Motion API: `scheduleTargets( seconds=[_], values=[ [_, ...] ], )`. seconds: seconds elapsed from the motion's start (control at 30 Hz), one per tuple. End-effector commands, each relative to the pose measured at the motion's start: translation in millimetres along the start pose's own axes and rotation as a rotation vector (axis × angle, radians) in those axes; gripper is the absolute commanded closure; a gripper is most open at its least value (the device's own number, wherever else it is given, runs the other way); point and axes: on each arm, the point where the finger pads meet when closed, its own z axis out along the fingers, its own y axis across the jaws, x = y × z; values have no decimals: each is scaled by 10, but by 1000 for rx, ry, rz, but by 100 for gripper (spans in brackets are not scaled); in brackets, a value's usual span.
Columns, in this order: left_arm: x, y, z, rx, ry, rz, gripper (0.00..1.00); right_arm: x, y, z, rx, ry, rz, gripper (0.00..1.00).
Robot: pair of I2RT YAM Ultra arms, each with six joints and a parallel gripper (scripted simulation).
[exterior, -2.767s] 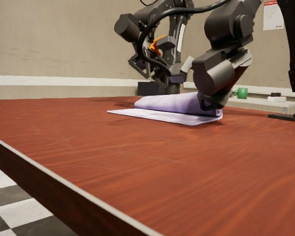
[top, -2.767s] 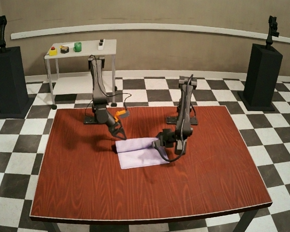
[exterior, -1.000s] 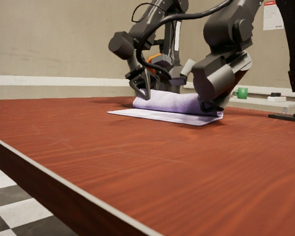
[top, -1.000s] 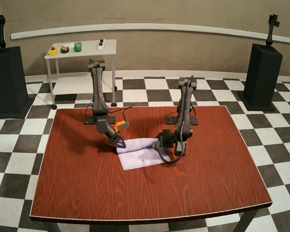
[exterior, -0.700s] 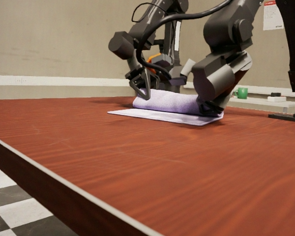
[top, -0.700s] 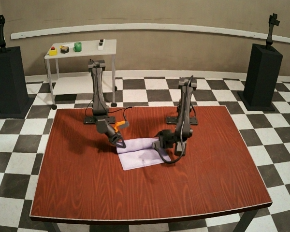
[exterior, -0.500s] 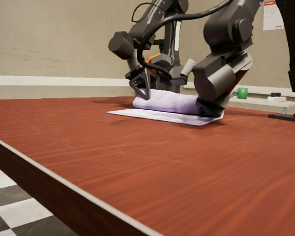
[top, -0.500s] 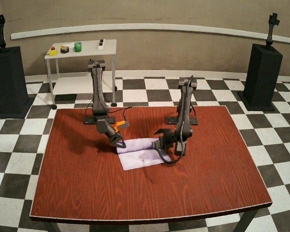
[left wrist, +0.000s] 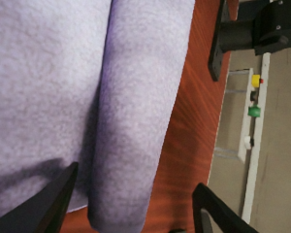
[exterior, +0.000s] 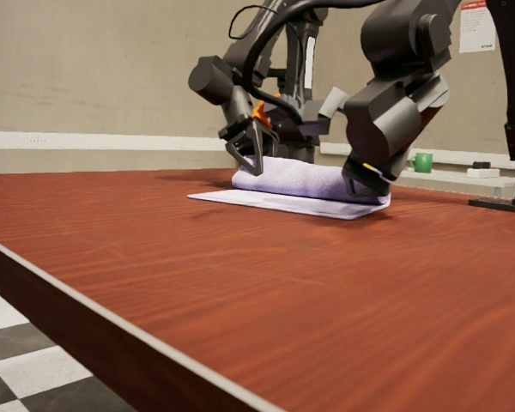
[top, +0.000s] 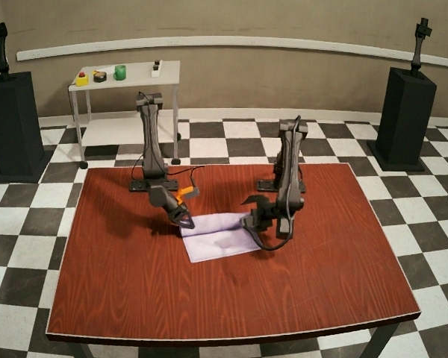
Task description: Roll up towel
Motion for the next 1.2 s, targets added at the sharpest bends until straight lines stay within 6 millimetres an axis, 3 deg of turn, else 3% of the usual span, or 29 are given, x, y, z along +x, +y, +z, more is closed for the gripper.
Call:
scheduleTargets(
  seconds=[0.0,0.1,0.37,0.73,1.17],
  values=[
    [-49,-36,-276,-2,-4,24,15,0,69,16,-83,-1,66,69],
    [-48,-36,-436,-2,-4,24,15,-4,67,11,-133,4,105,69],
    [-48,-37,-567,-4,-4,26,15,-14,61,-1,-256,16,202,69],
    [-76,-101,-460,-207,-16,166,11,-32,51,-22,-473,38,372,69],
    [-149,-266,-183,-692,-39,512,6,-55,37,-50,-763,67,599,69]
  ],
)
